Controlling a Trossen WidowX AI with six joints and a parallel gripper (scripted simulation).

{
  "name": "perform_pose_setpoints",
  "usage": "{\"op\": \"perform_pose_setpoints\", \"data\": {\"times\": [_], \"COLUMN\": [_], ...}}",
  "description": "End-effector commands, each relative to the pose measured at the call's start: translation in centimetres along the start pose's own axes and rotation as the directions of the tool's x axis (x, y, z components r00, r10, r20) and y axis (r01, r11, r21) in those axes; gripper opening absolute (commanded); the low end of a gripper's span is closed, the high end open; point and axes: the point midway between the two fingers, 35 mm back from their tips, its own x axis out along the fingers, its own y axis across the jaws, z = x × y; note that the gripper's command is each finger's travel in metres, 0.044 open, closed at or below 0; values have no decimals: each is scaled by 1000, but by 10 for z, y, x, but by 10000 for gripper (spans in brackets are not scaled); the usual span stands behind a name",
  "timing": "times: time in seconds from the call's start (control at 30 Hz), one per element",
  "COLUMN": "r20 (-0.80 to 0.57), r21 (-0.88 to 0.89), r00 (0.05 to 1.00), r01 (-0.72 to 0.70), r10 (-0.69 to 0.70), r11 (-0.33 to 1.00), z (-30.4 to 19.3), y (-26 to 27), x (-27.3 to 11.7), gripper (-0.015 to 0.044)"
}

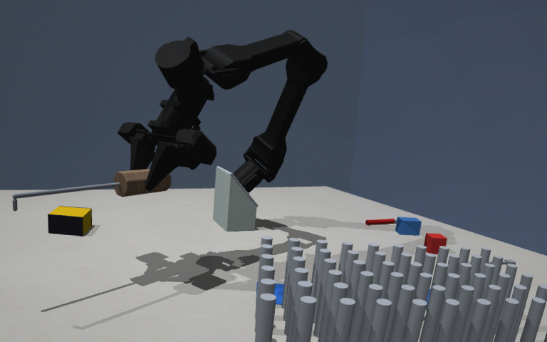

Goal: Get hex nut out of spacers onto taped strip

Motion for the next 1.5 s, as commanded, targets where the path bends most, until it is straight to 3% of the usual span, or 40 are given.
{"op": "perform_pose_setpoints", "data": {"times": [0.0,0.6,1.47], "r20": [-6,-17,3], "r21": [-7,-100,-265], "r00": [1000,998,984], "r01": [5,61,172], "r10": [-5,-63,-177], "r11": [1000,993,949], "z": [-9,24,120], "y": [0,-62,-140], "x": [-21,-72,-150], "gripper": [0,0,0]}}
